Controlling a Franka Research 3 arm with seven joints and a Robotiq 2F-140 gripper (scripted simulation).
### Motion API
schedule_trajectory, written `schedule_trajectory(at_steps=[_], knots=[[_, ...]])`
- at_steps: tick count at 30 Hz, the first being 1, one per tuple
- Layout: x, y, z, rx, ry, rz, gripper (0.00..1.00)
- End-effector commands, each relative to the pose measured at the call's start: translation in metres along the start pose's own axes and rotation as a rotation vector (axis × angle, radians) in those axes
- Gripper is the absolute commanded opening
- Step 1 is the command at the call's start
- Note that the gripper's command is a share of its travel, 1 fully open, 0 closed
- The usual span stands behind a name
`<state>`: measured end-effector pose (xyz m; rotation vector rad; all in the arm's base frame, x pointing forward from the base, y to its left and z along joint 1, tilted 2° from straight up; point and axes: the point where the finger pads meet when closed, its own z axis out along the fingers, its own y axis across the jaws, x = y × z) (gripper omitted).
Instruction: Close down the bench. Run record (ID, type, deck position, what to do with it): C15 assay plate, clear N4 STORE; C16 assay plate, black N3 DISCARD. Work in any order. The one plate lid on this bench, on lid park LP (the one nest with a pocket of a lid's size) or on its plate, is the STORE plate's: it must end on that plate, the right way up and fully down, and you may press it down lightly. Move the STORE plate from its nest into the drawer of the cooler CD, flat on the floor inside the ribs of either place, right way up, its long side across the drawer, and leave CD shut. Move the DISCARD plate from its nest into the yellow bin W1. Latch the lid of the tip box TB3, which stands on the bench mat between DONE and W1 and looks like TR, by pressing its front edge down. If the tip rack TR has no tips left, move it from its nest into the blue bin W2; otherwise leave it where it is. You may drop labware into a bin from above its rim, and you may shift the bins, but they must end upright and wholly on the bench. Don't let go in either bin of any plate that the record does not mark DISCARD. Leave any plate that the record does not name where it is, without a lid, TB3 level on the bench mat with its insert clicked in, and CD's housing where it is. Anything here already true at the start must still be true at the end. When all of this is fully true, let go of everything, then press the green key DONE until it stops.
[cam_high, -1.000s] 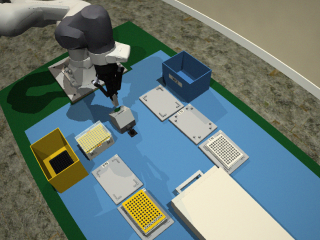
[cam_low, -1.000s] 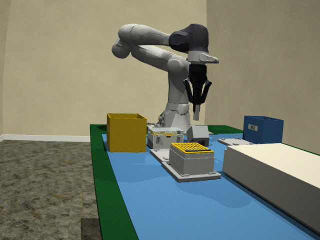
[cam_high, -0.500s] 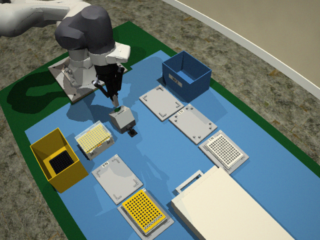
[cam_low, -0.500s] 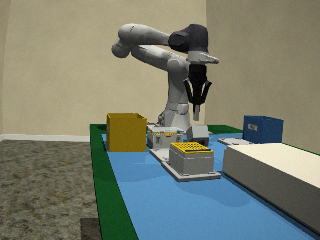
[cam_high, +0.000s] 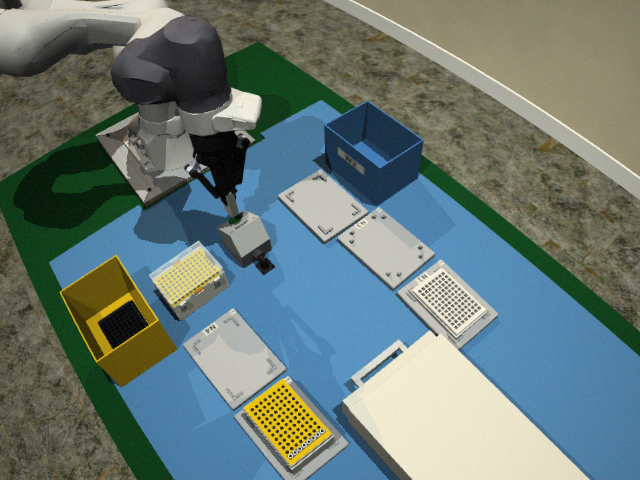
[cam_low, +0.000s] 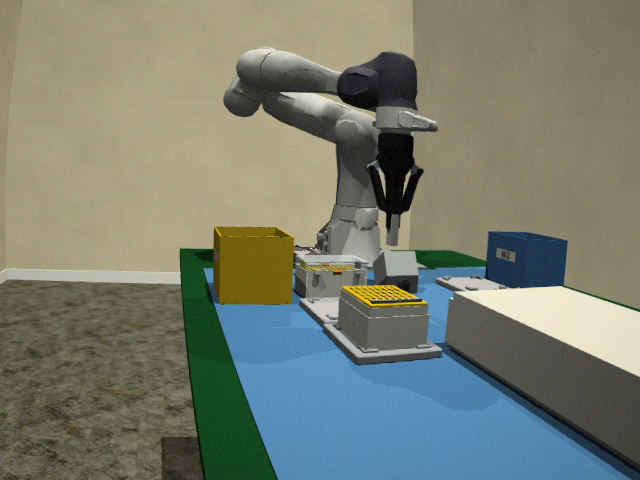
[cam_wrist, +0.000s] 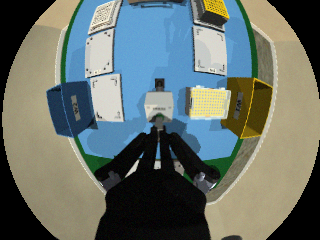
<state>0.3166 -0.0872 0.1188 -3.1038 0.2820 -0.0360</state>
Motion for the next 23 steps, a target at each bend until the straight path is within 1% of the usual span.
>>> schedule_trajectory(at_steps=[1,23], knots=[[0.001,-0.001,0.003,0.0,0.005,0.003,0.0],[0.001,-0.001,0.016,0.0,0.005,0.003,0.0]])
